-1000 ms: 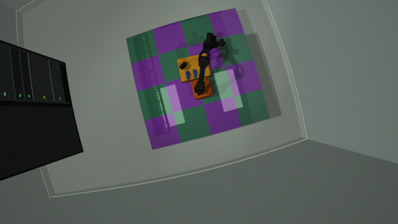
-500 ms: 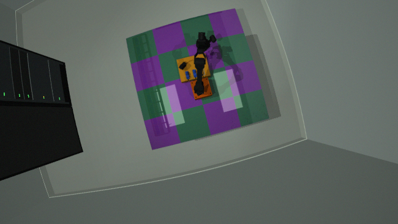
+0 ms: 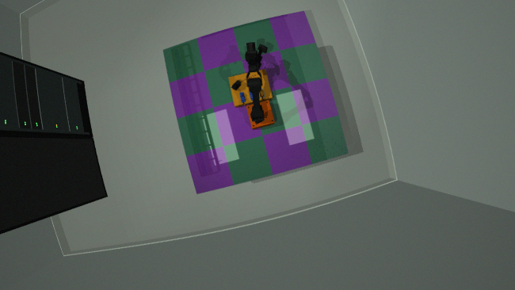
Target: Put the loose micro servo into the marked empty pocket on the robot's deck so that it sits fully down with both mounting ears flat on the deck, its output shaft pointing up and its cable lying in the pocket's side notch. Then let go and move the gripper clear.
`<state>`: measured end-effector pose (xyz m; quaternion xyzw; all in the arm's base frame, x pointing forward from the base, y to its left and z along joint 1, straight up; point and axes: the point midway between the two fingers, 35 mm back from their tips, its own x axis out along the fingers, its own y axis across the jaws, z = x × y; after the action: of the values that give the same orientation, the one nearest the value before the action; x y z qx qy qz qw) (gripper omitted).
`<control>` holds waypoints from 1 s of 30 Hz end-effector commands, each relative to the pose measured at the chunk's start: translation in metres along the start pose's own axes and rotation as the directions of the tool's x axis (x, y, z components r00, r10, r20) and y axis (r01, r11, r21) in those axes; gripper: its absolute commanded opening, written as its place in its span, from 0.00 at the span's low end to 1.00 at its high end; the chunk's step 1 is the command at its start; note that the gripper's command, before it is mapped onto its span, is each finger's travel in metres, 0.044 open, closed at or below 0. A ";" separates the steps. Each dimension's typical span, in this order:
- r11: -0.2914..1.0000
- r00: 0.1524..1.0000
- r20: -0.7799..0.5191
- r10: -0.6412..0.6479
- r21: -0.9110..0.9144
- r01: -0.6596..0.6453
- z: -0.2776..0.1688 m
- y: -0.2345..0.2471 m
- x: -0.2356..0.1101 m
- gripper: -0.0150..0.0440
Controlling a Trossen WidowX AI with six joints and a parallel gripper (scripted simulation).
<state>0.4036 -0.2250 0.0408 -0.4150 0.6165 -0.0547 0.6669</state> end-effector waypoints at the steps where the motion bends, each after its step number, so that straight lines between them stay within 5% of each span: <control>1: 0.989 0.997 0.045 0.055 -0.137 -0.049 0.013 0.015 -0.018 1.00; 14: 0.842 0.963 0.136 0.235 -0.523 -0.131 0.041 0.065 -0.071 1.00; 30: 0.484 0.872 0.165 0.461 -0.870 -0.091 0.050 0.128 -0.144 1.00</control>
<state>0.3672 -0.0516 0.0626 -0.5683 0.5097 0.3939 0.5119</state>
